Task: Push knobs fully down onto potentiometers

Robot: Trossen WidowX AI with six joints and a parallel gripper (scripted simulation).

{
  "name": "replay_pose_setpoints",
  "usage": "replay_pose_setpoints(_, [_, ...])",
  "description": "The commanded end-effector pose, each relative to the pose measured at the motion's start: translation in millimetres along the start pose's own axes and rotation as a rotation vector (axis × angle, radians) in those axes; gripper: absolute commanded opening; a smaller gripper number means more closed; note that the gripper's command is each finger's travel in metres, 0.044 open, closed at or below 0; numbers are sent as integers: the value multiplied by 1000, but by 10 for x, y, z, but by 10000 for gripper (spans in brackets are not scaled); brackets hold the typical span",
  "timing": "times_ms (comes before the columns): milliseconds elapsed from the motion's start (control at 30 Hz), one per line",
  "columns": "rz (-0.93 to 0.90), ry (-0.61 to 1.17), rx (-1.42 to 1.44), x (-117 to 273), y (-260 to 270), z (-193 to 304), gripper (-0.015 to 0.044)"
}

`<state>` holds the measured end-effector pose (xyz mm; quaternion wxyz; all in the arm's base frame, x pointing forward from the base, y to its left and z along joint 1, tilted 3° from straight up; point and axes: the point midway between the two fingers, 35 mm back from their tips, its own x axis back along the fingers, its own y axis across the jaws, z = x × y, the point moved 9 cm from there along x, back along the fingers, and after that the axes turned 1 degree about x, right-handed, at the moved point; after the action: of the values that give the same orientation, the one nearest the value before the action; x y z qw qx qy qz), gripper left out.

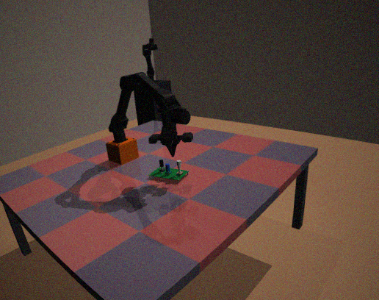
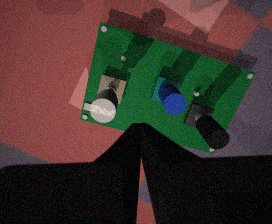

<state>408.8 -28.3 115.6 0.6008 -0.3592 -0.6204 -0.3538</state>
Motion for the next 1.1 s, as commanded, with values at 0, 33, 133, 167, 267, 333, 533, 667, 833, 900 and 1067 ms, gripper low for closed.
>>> replay_pose_setpoints(0, [7, 9, -143, -9, 34, -10, 0])
replay_pose_setpoints(33, [7, 9, -178, -3, 40, -12, 0])
replay_pose_setpoints(133, [9, 9, -282, 16, 59, -19, 0])
replay_pose_setpoints(167, [9, 9, -317, 23, 65, -21, 0])
replay_pose_setpoints(267, [10, 9, -421, 42, 83, -27, 0])
replay_pose_setpoints(333, [11, 9, -490, 55, 95, -31, 0])
replay_pose_setpoints(533, [13, 8, -699, 93, 131, -42, 0])
replay_pose_setpoints(667, [15, 8, -837, 119, 155, -50, 0])
replay_pose_setpoints(833, [18, 7, -1011, 151, 182, -59, 0])
replay_pose_setpoints(900, [19, 6, -1080, 164, 193, -62, 0])
replay_pose_setpoints(1067, [22, 4, -1254, 195, 220, -70, 0])
